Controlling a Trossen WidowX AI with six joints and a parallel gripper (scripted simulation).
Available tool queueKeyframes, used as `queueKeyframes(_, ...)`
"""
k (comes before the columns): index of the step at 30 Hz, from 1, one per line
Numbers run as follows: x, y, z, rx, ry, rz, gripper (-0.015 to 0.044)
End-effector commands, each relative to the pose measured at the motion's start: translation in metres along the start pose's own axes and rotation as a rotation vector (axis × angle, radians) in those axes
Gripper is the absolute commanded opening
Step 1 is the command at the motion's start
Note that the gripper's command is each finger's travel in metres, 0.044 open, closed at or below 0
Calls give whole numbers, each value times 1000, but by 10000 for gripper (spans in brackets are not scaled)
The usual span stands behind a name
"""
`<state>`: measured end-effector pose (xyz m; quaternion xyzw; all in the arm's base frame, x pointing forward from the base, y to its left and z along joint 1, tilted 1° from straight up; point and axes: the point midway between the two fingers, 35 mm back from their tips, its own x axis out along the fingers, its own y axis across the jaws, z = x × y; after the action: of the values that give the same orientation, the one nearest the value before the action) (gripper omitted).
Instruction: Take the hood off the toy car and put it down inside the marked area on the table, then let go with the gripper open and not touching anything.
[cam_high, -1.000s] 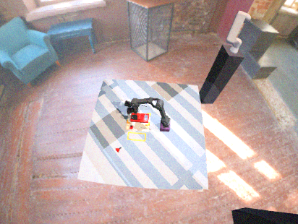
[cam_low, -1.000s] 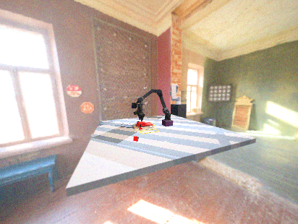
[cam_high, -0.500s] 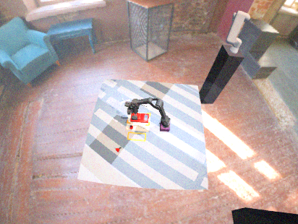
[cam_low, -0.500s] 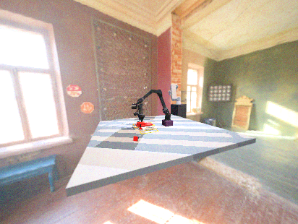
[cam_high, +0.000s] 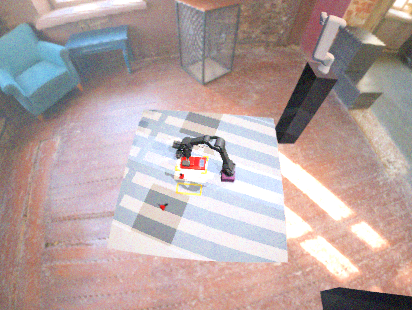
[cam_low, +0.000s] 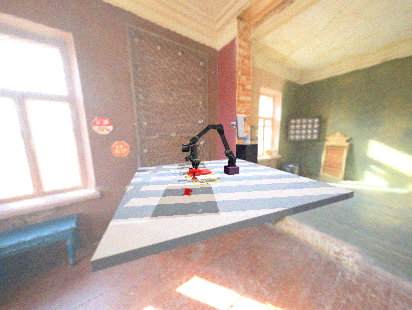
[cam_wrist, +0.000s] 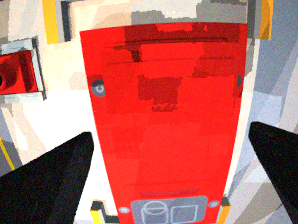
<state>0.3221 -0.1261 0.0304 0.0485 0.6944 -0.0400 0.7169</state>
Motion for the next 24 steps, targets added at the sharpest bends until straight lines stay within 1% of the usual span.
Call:
queueKeyframes(1,3,0,-1,-6,4,-2,440)
queueKeyframes(24,14,-1,-1,-6,4,-2,440)
